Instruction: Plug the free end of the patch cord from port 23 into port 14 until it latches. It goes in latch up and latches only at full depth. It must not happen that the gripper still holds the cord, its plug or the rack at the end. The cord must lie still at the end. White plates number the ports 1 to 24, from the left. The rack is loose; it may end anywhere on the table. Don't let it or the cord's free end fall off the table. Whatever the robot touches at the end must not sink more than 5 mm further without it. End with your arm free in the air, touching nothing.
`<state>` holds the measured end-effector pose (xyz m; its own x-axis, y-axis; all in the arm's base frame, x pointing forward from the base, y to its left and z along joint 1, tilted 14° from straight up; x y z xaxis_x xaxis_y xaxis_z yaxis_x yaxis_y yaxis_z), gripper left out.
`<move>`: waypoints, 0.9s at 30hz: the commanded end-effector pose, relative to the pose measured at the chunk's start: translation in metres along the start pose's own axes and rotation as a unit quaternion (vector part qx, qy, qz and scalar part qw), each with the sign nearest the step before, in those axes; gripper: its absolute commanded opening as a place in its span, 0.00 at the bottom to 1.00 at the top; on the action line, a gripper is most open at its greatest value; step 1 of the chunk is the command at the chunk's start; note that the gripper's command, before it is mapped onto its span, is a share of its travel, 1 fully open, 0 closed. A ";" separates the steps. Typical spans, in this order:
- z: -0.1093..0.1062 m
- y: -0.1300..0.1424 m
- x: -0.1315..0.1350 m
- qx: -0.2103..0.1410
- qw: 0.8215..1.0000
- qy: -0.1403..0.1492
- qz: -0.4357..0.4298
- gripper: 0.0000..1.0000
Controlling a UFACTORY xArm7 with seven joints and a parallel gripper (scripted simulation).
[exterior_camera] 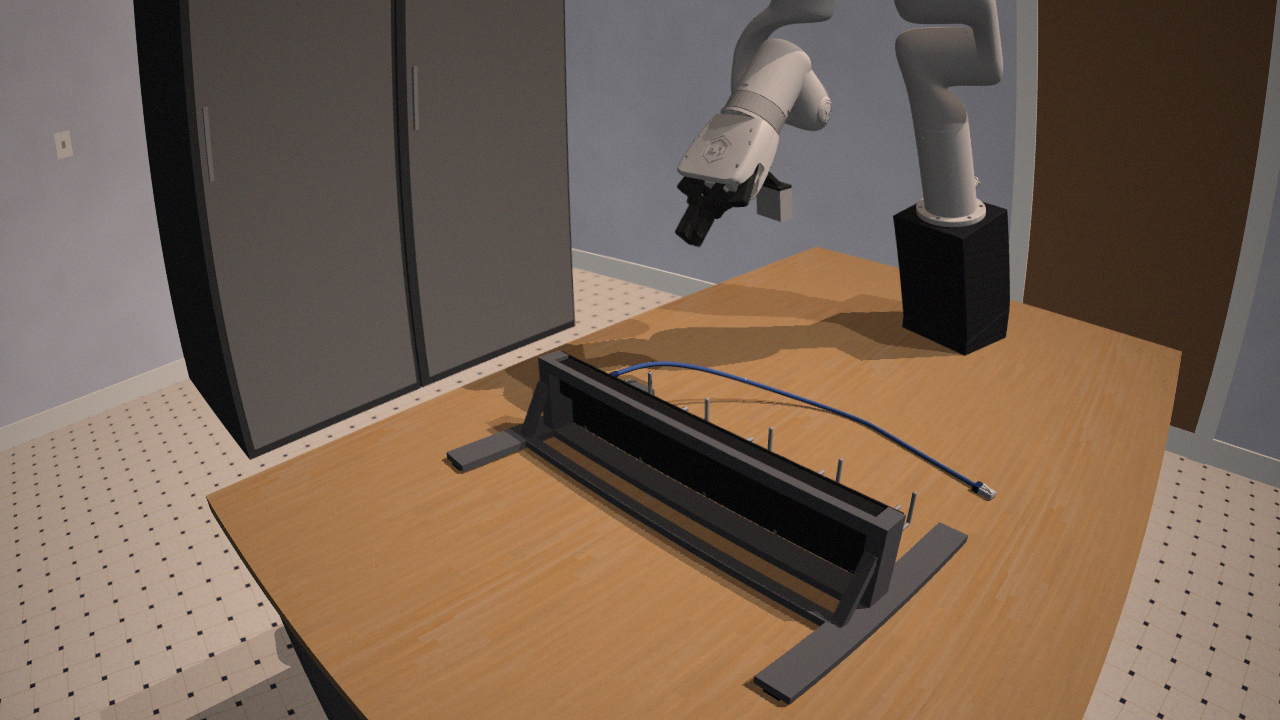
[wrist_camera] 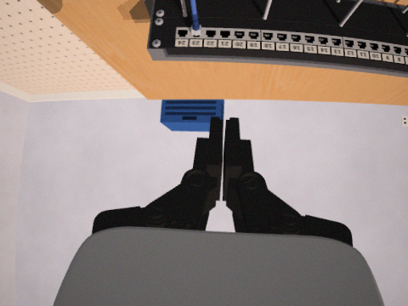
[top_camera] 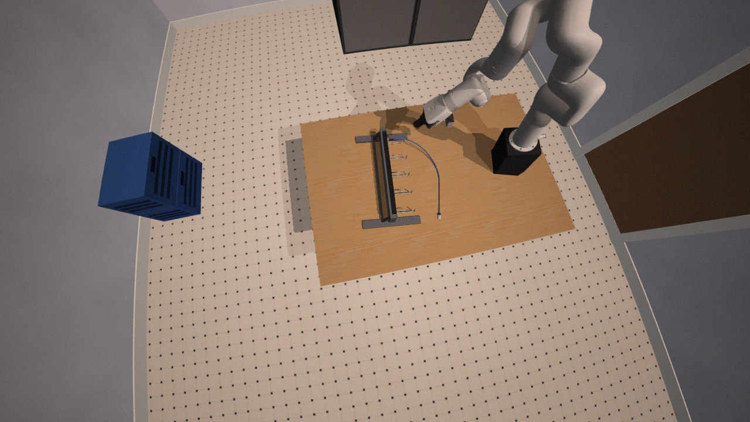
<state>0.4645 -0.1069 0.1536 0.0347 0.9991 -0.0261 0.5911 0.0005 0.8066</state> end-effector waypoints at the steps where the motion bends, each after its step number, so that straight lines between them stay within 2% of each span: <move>1: 0.001 0.001 -0.001 -0.002 1.000 0.001 0.000 0.00; 7: 0.017 0.001 -0.001 -0.002 1.000 0.001 0.000 0.00; 13: 0.060 0.002 -0.001 -0.002 1.000 0.001 0.000 0.00; 15: 0.060 0.002 -0.001 -0.002 1.000 0.001 0.000 0.00; 19: 0.098 0.002 -0.001 -0.002 1.000 0.001 0.000 0.00; 23: 0.124 0.002 -0.001 -0.002 1.000 0.001 0.000 0.00; 27: 0.138 0.002 -0.001 -0.002 1.000 0.001 0.000 0.00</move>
<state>0.5570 -0.1094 0.0823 0.0357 0.9991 -0.0242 0.5967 -0.0019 0.8025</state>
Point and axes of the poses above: the point where the finger pads meet when closed, its own z axis out along the fingers, its own x axis across the jaws, y = z × x, the point moved 1 cm from there along -z, back along the fingers, and after that the axes turned 1 degree about z, right-handed, at the moved point
